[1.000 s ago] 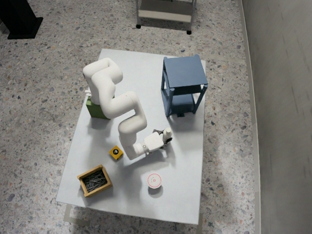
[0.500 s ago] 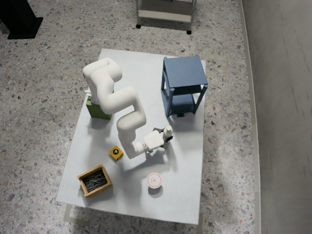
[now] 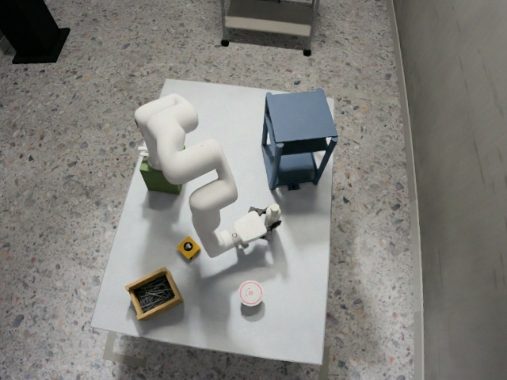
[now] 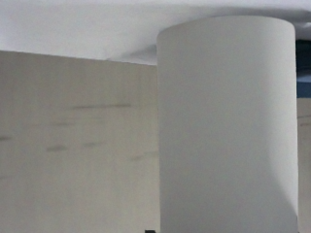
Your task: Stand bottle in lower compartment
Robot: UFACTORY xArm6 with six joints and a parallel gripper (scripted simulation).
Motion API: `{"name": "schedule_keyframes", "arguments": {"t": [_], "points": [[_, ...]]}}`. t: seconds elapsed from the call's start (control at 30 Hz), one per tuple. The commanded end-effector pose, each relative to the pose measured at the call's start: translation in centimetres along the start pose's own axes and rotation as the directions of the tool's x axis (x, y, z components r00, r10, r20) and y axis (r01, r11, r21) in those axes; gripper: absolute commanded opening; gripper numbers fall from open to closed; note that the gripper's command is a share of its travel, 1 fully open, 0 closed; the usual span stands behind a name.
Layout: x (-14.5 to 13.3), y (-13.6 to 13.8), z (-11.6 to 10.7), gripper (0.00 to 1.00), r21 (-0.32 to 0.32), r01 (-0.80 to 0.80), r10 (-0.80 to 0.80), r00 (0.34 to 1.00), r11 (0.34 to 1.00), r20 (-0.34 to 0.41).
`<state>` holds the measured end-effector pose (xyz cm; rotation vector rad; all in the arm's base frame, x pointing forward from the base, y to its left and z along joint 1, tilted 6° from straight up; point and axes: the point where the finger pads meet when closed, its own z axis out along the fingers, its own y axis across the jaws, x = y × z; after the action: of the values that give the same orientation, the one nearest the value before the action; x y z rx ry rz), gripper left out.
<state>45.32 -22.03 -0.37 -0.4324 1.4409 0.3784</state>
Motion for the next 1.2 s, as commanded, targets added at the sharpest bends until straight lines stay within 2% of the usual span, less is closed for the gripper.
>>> {"name": "schedule_keyframes", "arguments": {"t": [0.0, 0.33, 1.17], "points": [[-0.1, -0.1, 0.4, 0.00, 0.000, 0.003, -0.003, 1.000, 1.000, 0.001], [-0.1, -0.1, 2.1, 0.00, 0.000, 0.003, -0.003, 1.000, 1.000, 0.001], [-0.1, 0.2, 2.1, 0.00, 0.000, 0.003, -0.003, 1.000, 1.000, 0.001]]}}
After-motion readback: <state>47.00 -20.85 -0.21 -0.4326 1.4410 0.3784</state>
